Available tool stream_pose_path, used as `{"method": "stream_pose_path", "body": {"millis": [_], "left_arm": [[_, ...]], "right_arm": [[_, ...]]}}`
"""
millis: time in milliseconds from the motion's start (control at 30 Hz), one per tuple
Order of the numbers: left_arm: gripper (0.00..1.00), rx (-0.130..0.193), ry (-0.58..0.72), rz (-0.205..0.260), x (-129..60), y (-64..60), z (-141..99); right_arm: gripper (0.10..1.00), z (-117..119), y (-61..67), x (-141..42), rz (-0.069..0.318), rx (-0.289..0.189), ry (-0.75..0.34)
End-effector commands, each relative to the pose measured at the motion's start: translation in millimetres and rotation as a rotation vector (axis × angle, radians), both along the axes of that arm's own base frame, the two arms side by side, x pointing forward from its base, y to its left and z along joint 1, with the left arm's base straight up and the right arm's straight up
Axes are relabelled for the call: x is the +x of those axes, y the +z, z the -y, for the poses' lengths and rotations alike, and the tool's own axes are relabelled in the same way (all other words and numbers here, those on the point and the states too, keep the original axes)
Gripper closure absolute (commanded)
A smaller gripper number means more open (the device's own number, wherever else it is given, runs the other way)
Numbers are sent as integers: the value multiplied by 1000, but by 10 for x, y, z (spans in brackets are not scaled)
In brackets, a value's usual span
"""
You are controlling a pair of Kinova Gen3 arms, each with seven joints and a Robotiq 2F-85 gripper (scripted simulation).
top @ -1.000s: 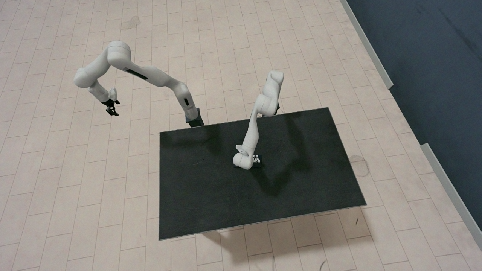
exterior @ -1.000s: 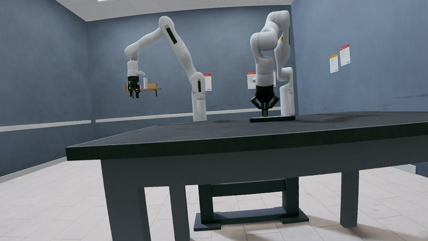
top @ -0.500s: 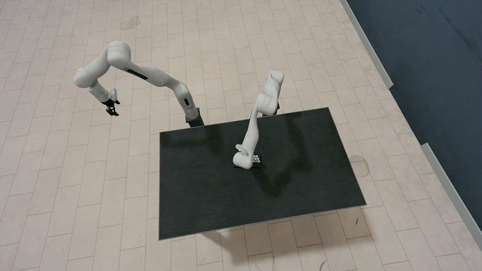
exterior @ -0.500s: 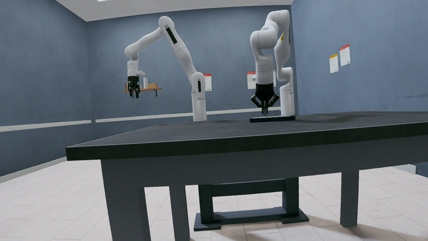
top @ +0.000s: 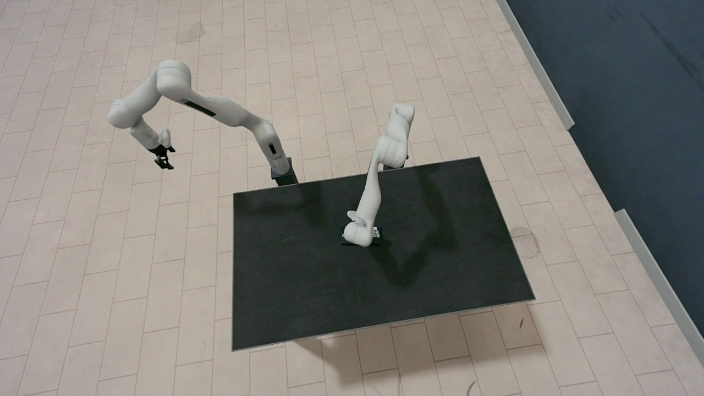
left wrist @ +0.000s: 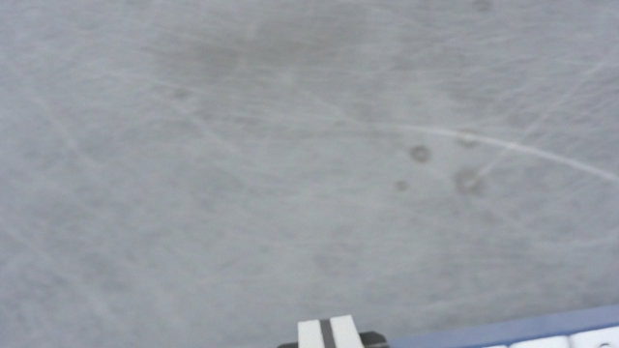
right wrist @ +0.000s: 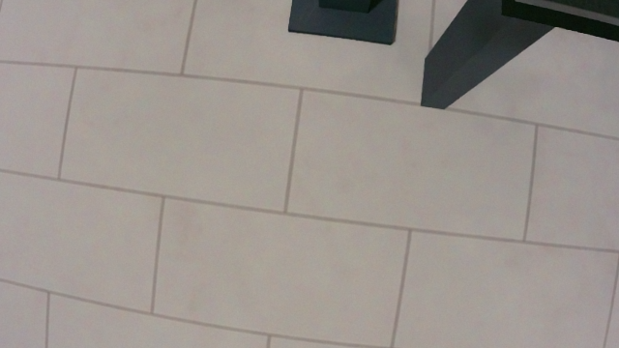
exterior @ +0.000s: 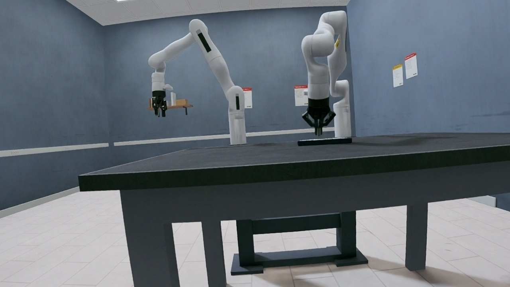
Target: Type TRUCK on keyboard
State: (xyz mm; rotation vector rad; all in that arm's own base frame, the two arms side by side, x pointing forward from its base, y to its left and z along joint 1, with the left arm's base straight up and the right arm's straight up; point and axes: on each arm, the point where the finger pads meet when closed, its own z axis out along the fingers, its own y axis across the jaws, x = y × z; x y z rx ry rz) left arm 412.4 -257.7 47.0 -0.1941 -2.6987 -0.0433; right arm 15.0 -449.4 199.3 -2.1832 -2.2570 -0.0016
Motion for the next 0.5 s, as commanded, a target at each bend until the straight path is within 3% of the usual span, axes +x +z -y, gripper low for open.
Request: {"method": "stream_pose_path", "body": {"millis": [0,133,467], "left_arm": [[902,-1,0,2,20,11,-93],[902,-1,0,2,43,11,-252],[902,-1,0,2,64,11,-396]], "right_arm": [[99,4,7,0,0,-2,0],[99,4,7,0,0,-2,0],[99,4,7,0,0,-2,0]]}}
